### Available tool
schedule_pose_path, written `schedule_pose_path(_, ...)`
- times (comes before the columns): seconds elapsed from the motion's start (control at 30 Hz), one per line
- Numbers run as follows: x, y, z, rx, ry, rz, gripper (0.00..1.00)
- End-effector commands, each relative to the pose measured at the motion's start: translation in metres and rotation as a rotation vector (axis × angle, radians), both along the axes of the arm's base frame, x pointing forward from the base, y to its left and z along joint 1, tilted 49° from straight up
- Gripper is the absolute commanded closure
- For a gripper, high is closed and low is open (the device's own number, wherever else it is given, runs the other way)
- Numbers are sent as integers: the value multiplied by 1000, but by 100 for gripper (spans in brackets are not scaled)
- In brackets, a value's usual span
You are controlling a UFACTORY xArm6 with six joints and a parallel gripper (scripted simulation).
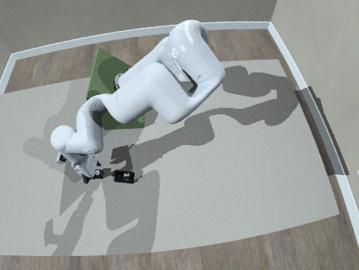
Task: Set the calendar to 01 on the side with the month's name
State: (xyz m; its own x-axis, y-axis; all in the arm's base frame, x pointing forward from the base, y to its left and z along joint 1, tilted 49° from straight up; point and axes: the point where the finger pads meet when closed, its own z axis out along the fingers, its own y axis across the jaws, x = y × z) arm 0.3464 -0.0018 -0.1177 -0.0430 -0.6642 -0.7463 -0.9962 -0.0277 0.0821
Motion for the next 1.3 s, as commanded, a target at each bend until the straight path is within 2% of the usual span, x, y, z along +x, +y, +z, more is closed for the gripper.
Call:
schedule_pose_path(0.0,1,1,-2,-2,-3,-2,53)
schedule_pose_path(1.27,1,6,-6,-2,-3,-2,53)
